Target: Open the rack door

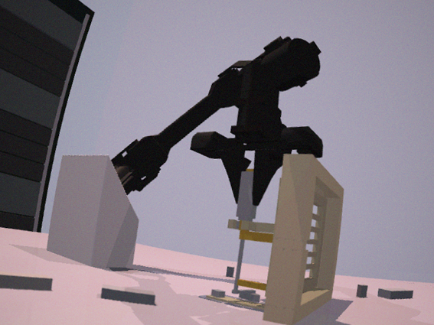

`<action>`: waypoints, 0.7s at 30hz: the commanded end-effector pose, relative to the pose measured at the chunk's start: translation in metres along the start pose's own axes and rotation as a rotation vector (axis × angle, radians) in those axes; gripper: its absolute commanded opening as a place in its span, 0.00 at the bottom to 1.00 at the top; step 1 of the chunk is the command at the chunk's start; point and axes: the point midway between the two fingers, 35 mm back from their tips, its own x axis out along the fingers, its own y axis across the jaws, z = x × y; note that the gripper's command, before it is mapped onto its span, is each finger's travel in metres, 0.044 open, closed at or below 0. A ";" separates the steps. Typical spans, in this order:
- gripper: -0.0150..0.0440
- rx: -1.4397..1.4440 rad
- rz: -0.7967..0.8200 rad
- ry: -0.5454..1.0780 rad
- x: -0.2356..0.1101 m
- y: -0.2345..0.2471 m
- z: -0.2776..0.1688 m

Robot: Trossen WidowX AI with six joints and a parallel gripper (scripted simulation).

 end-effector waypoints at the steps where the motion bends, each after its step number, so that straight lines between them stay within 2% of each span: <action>1: 0.27 0.109 0.000 -0.002 0.000 0.007 0.003; 21: 0.27 0.496 0.002 -0.003 0.000 0.047 0.023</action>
